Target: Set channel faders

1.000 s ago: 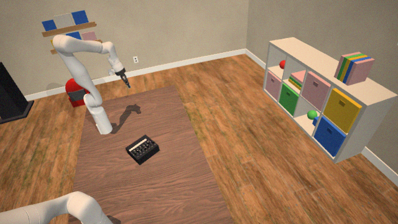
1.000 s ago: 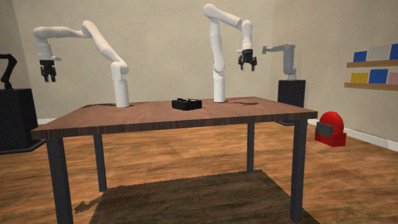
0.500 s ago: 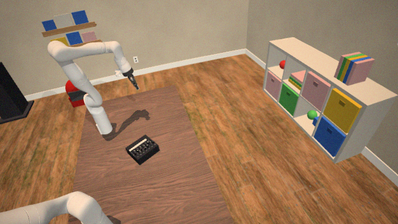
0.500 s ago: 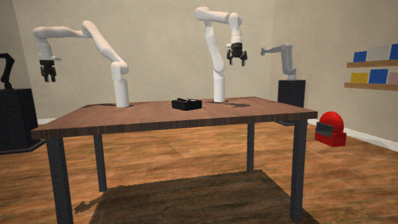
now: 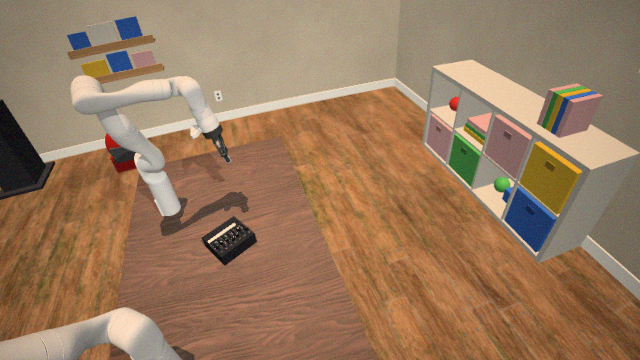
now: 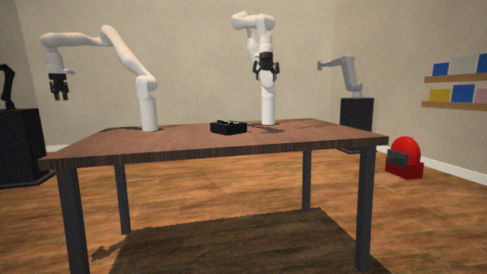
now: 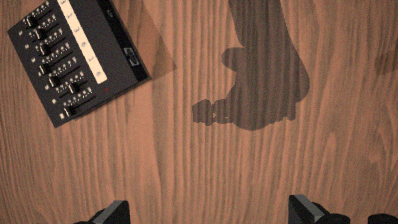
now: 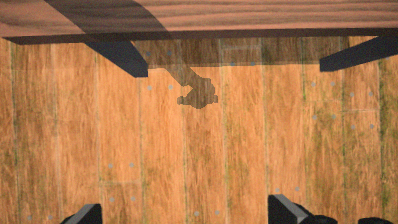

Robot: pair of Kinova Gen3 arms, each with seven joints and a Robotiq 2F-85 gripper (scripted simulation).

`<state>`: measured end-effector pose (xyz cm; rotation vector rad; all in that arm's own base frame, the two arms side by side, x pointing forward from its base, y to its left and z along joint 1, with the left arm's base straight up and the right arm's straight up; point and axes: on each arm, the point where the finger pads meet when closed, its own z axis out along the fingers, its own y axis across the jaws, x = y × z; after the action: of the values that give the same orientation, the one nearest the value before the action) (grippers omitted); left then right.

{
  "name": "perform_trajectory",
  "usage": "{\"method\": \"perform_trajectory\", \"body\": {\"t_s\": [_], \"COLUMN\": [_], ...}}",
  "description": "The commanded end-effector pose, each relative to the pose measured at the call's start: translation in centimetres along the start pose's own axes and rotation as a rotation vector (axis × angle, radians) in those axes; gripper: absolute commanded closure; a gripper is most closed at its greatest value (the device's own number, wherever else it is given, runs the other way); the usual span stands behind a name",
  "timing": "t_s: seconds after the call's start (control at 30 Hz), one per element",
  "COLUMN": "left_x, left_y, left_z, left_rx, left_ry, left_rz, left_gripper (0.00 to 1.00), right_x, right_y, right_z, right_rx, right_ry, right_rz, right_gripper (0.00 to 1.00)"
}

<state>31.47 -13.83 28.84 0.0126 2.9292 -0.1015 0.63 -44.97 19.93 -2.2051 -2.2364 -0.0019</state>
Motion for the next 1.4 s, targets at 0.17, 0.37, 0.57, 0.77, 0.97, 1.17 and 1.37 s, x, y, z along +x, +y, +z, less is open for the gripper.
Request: {"method": "perform_trajectory", "body": {"t_s": [0.17, 0.37, 0.57, 0.77, 0.97, 1.17, 1.37], "left_x": [2.4, 4.7, 8.1, 10.2, 10.8, 10.8, 10.8], "left_y": [-9.2, -13.0, -17.0, -18.9, -19.3, -19.4, -19.4], "left_z": [2.8, 4.5, 6.9, 8.2, 8.6, 8.6, 8.6], "left_rx": [-0.022, -0.029, -0.044, -0.055, -0.059, -0.059, -0.059], "left_ry": [0.066, 0.109, 0.169, 0.203, 0.213, 0.214, 0.214], "left_rz": [0.049, 0.063, 0.077, 0.082, 0.084, 0.084, 0.084], "left_gripper": [0.002, 0.002, 0.002, 0.002, 0.002, 0.002, 0.002], "right_x": [0.0, 0.0, 0.0, 0.0, 0.0, 0.0, 0.0], "right_y": [0.0, 0.0, 0.0, 0.0, 0.0, 0.0, 0.0], "right_z": [-0.1, -0.1, -0.1, -0.1, -0.1, -0.1, -0.1], "right_rx": [0.000, 0.000, 0.000, 0.000, 0.000, 0.000, 0.000], "right_ry": [-0.002, -0.002, -0.002, -0.002, -0.002, -0.002, -0.002], "right_rz": [0.000, 0.000, 0.000, 0.000, 0.000, 0.000, 0.000], "right_gripper": [0.002, 0.002, 0.002, 0.002, 0.002, 0.002, 0.002]}}
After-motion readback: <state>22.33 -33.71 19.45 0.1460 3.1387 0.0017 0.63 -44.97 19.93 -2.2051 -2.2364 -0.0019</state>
